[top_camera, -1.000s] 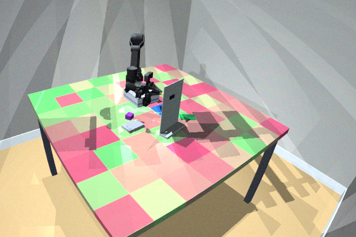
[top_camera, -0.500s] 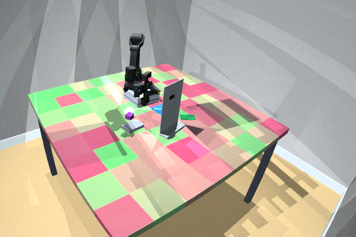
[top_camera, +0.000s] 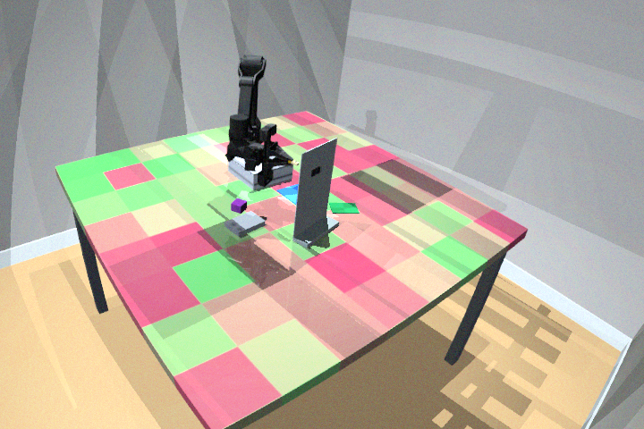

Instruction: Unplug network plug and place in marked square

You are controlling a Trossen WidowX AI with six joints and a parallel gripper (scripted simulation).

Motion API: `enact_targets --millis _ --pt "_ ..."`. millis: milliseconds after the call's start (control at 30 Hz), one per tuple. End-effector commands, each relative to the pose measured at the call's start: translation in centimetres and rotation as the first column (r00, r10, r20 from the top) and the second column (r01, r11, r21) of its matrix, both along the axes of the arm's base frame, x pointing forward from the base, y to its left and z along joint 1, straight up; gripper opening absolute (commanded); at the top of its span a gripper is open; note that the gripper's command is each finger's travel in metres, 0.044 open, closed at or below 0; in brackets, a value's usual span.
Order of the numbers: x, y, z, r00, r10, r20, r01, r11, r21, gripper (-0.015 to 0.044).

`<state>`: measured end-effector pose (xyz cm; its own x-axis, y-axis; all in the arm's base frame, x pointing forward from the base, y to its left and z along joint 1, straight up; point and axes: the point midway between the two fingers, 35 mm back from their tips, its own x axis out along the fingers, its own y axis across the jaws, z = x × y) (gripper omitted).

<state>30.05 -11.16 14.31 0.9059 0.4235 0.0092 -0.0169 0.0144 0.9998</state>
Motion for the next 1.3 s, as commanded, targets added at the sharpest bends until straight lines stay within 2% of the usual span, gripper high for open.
enact_targets --millis 0,867,1267 --pt "-0.2 -0.1 0.7 1.0 0.002 0.001 -0.002 1.0 -0.001 0.0" --pt "-2.2 0.3 5.6 1.0 0.004 -0.001 -0.004 1.0 -0.001 0.0" --pt "-0.6 1.1 4.4 0.998 -0.031 -0.049 0.03 1.0 -0.009 0.0"
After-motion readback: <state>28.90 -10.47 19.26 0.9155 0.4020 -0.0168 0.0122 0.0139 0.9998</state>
